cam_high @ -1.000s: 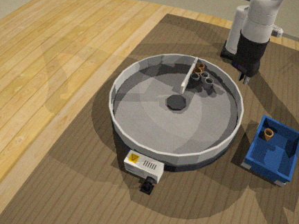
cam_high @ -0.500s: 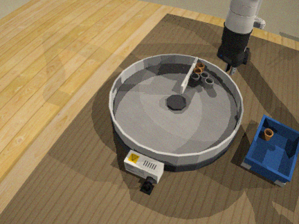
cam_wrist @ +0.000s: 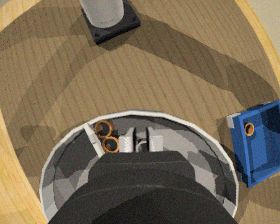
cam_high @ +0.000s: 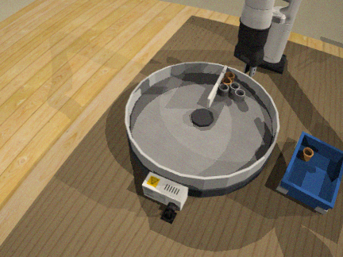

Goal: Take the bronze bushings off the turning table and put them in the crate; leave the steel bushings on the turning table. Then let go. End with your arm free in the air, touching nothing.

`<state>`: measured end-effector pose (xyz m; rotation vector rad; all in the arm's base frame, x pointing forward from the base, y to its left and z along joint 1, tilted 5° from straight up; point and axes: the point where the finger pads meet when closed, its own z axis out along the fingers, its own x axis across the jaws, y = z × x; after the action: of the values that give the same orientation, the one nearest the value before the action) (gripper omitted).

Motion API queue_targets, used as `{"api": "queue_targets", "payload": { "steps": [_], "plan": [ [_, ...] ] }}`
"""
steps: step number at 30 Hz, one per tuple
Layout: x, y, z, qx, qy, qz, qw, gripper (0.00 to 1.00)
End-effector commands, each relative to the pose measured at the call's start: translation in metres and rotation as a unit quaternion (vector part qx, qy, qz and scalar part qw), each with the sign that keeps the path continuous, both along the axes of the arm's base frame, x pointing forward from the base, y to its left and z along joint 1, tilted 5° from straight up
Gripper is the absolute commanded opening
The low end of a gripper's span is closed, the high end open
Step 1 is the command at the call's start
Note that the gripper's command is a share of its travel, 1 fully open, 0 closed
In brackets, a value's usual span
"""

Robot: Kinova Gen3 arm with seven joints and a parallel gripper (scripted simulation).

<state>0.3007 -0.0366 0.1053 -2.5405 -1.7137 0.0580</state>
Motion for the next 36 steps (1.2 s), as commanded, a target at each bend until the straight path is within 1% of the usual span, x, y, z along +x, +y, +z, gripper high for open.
{"api": "queue_targets", "payload": {
  "steps": [1,5,10,22,27,36],
  "plan": [
    [0.001,-0.001,0.001,0.000,-0.002,-0.002,1.000,0.40],
    [0.001,-0.001,0.001,0.000,-0.002,-0.002,1.000,0.40],
    [-0.025,-0.051,-0.003,0.001,-0.002,0.009,1.000,0.40],
    [-0.025,-0.051,-0.003,0.001,-0.002,0.009,1.000,0.40],
    [-0.025,-0.051,-0.017,0.000,-0.003,0.009,1.000,0.40],
    [-0.025,-0.051,-0.017,0.000,-0.003,0.009,1.000,0.40]
  ]
}}
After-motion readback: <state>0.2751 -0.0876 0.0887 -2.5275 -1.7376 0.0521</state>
